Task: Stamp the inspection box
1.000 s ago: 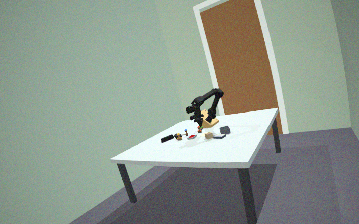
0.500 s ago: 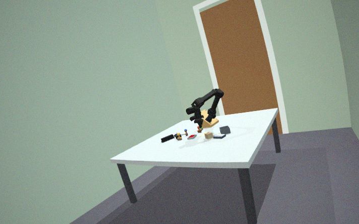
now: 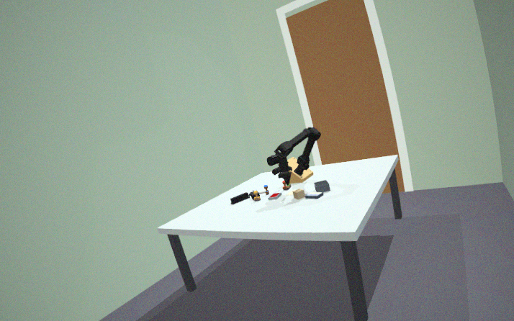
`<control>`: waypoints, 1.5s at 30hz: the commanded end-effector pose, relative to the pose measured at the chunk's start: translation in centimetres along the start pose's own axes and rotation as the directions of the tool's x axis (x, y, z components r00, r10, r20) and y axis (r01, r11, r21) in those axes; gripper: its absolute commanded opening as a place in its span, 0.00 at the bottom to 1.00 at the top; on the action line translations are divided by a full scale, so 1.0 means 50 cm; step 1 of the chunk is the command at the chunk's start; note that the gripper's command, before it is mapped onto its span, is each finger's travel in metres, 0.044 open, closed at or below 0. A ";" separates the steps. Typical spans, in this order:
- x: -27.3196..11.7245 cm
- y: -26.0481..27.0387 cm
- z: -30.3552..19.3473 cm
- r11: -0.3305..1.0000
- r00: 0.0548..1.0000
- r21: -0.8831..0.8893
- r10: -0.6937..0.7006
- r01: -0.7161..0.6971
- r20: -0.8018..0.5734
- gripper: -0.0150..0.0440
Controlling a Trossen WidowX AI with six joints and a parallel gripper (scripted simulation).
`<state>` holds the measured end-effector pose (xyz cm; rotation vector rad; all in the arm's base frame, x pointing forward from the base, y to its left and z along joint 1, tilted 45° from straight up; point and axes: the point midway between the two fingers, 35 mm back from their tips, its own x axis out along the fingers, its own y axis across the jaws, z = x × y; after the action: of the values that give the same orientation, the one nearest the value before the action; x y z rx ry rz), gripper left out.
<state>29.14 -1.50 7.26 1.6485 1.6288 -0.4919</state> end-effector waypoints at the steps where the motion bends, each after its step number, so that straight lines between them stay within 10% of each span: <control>1: 0.008 -0.001 -0.002 1.000 1.000 0.004 0.001 0.000 -0.006 0.25; 45: 0.066 -0.003 -0.006 1.000 1.000 0.003 0.005 -0.005 -0.008 0.25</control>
<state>29.35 0.66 5.20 1.6525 1.6263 -0.4869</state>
